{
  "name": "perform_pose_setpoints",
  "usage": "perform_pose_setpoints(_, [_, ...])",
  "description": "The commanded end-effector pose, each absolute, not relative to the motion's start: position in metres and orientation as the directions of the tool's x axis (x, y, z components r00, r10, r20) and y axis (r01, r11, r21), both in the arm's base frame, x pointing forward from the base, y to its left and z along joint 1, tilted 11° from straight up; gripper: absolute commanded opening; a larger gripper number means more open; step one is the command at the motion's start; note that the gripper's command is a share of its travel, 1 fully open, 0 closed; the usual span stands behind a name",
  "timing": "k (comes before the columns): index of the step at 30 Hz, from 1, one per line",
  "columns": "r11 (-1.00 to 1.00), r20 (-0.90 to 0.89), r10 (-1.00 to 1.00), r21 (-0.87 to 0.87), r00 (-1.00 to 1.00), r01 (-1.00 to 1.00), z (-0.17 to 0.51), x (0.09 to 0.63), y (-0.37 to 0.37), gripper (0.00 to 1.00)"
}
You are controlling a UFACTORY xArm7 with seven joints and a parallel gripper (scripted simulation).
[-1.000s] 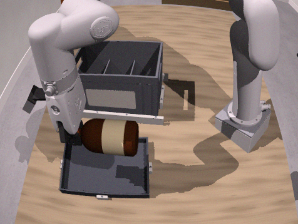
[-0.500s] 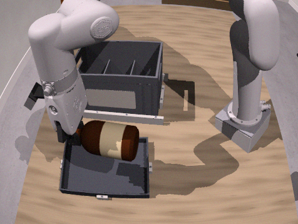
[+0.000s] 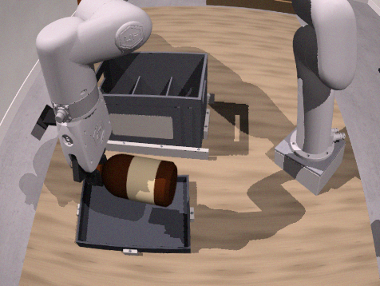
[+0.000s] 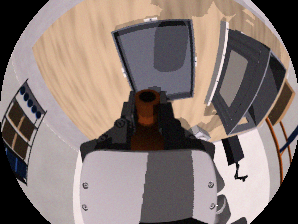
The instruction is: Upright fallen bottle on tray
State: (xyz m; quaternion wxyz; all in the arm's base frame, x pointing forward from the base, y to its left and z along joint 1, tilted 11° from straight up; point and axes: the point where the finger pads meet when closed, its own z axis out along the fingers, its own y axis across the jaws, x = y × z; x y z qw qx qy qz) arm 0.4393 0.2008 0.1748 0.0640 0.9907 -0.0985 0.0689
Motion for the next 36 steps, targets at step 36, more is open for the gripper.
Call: perform_pose_setpoints(36, [-0.896,0.176,-0.421,0.069,0.890,-0.438,0.1768,0.4403,0.2019,0.00])
